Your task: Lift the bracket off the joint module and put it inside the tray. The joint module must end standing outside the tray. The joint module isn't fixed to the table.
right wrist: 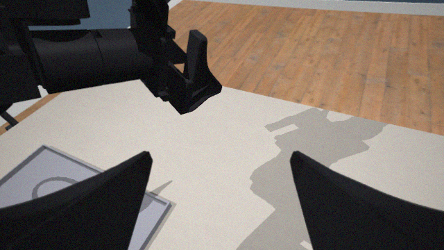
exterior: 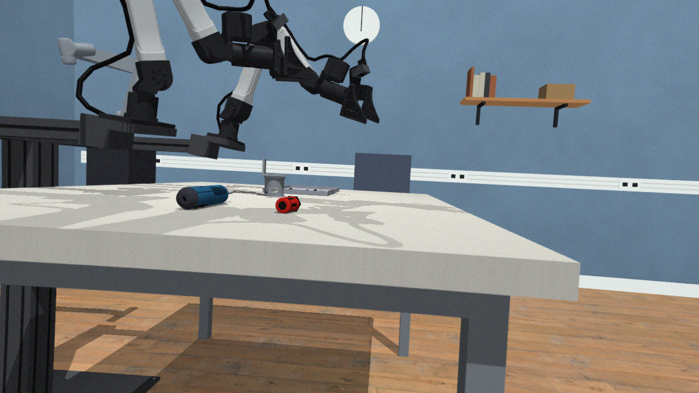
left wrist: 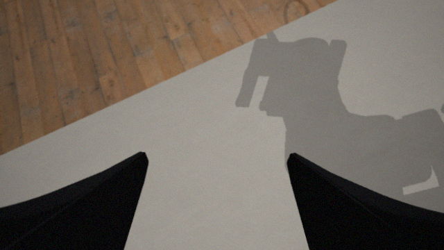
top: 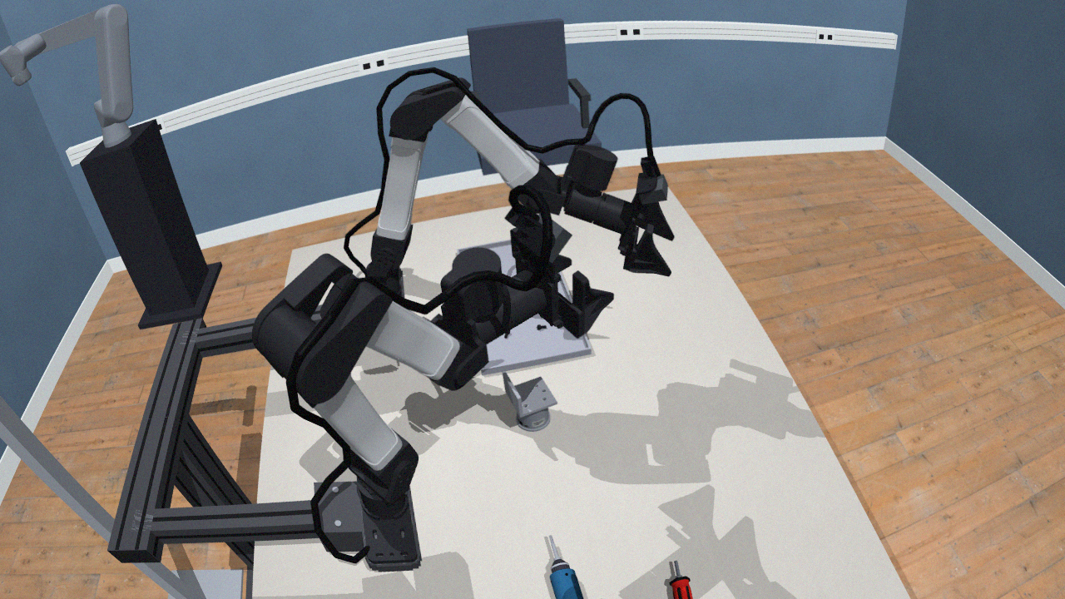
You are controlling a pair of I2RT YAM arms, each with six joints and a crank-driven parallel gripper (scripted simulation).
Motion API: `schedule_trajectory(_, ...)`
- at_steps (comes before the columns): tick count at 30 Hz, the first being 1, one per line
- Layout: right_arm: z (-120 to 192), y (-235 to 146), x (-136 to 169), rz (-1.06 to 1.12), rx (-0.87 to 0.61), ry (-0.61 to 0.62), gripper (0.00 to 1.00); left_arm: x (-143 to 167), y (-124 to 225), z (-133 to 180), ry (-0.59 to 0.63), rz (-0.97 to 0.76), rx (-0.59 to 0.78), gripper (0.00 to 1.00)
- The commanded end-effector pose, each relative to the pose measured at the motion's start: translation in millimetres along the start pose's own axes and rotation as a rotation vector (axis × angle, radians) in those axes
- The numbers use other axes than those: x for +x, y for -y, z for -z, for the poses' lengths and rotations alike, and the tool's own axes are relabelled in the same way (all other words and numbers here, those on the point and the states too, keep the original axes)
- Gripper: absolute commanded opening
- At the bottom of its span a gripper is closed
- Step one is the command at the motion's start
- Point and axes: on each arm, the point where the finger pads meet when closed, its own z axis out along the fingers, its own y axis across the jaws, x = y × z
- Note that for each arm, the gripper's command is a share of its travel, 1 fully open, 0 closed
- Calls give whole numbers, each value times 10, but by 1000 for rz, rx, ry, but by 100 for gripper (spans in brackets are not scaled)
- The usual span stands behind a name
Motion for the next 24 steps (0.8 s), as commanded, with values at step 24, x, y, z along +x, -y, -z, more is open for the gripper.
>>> schedule_trajectory(24,1135,-90,148,301,-592,-472,100,2558,1577,2386,-925,21,250,100)
